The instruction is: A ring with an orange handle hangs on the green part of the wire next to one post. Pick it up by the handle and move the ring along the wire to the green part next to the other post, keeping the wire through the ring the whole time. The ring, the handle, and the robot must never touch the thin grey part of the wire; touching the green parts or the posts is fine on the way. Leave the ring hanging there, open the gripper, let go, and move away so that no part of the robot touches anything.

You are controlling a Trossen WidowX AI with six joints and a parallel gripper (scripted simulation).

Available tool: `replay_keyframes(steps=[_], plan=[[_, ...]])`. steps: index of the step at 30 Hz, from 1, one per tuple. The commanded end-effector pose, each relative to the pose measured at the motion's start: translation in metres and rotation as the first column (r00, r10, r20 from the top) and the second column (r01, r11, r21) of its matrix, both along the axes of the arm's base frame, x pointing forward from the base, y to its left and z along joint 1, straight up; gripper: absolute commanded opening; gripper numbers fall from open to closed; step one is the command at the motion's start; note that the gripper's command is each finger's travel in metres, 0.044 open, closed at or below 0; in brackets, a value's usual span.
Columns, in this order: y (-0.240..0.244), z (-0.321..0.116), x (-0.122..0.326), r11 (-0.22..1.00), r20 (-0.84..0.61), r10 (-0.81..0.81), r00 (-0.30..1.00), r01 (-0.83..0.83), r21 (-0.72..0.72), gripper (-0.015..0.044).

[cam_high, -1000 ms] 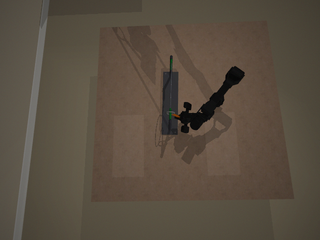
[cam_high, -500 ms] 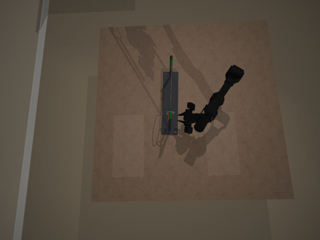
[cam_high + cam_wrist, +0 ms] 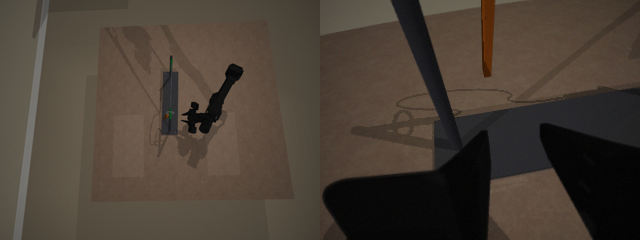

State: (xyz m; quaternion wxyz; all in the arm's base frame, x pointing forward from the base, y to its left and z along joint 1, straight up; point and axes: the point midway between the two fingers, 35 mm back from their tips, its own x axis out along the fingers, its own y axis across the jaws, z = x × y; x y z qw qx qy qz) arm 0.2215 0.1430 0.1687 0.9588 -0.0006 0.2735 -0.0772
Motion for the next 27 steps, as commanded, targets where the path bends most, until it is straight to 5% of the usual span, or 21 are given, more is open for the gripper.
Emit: replay_keyframes(steps=[1, 10, 21, 27], plan=[[-0.001, 0.001, 0.0, 1.0, 0.003, -0.004, 1.0, 0.004, 0.0, 0.016], [-0.001, 0.001, 0.0, 1.0, 0.003, -0.004, 1.0, 0.004, 0.0, 0.016], [0.005, 0.026, -0.04, 1.0, 0.006, 0.002, 1.0, -0.002, -0.002, 0.044], [0.005, 0.026, -0.04, 1.0, 0.006, 0.002, 1.0, -0.002, -0.002, 0.044]])
